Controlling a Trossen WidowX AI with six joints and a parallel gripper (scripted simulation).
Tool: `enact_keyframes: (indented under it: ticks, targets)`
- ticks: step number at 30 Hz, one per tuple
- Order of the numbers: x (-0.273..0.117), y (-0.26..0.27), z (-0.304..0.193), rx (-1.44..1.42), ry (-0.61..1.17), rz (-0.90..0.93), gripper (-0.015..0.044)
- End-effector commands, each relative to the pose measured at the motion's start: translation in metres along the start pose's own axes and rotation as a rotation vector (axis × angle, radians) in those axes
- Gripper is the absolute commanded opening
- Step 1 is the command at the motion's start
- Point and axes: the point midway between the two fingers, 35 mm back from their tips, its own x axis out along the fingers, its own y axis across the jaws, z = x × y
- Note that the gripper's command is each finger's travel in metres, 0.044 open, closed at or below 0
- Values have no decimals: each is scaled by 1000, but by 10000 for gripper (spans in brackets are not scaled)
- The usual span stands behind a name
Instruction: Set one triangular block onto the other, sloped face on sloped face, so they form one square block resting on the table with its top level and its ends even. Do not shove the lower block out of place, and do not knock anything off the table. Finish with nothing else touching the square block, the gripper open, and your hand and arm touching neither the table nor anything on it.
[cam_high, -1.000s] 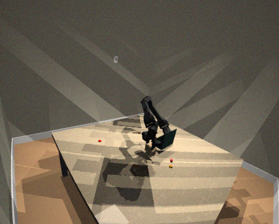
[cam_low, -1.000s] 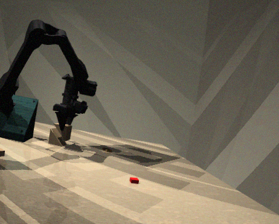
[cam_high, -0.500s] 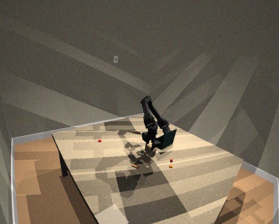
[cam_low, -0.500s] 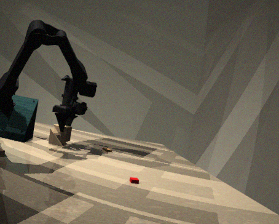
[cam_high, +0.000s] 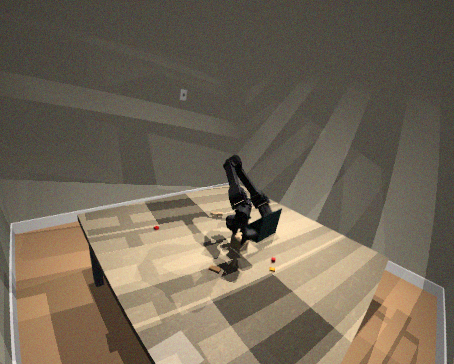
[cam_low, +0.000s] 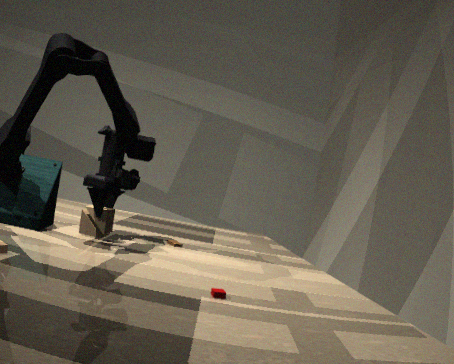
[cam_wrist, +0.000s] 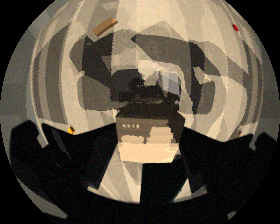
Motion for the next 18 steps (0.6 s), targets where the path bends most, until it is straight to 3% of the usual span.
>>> enact_keyframes:
  ticks: [1, 18]
  targets:
    - [3, -1, -2, -6, -2, -6, 0]
    - [8, 0, -4, -6, -2, -7, 0]
